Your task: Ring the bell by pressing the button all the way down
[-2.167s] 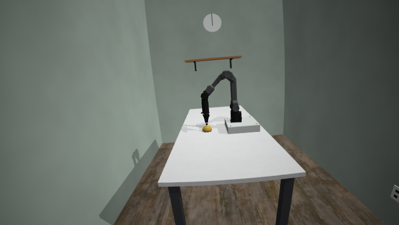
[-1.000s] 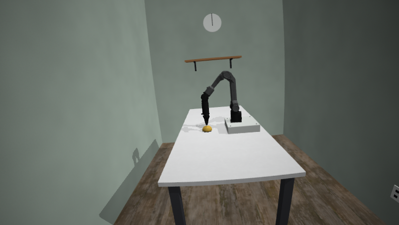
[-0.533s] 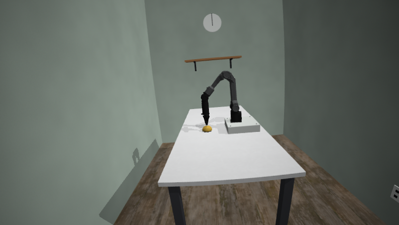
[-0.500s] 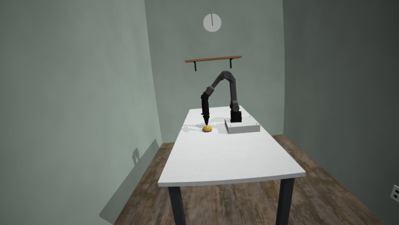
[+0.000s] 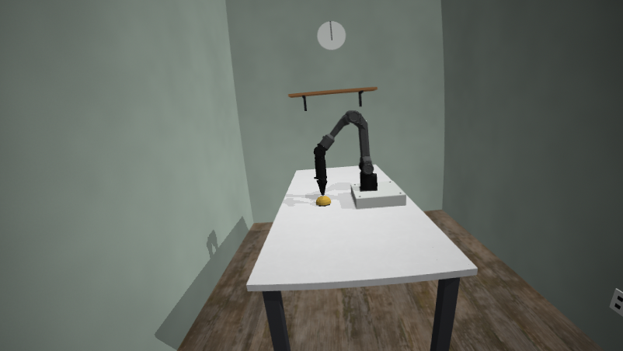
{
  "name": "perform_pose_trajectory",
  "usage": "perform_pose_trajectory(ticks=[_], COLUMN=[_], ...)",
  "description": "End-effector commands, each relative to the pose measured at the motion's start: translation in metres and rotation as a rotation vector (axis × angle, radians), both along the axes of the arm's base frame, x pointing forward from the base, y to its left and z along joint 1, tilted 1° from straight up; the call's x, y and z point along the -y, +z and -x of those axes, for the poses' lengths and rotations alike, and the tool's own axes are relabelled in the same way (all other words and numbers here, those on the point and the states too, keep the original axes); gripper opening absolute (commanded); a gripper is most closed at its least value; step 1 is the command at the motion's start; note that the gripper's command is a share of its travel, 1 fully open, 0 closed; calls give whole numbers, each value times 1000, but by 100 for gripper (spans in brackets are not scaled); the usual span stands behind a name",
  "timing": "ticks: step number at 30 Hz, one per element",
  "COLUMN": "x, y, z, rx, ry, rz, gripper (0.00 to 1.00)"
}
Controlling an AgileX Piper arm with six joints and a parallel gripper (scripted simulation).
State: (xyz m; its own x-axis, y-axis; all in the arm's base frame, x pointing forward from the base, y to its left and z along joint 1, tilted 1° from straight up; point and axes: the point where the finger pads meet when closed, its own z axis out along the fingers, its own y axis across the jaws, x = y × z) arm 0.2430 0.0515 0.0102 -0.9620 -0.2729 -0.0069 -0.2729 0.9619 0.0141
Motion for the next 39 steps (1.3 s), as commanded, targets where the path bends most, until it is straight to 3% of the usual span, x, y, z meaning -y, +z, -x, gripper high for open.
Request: perform_pose_trajectory(ticks=[1, 39], x=[0, 0], y=[-1, -5], z=[1, 1], rx=[-2, -4], ry=[1, 1], rz=[0, 0], gripper=[0, 0])
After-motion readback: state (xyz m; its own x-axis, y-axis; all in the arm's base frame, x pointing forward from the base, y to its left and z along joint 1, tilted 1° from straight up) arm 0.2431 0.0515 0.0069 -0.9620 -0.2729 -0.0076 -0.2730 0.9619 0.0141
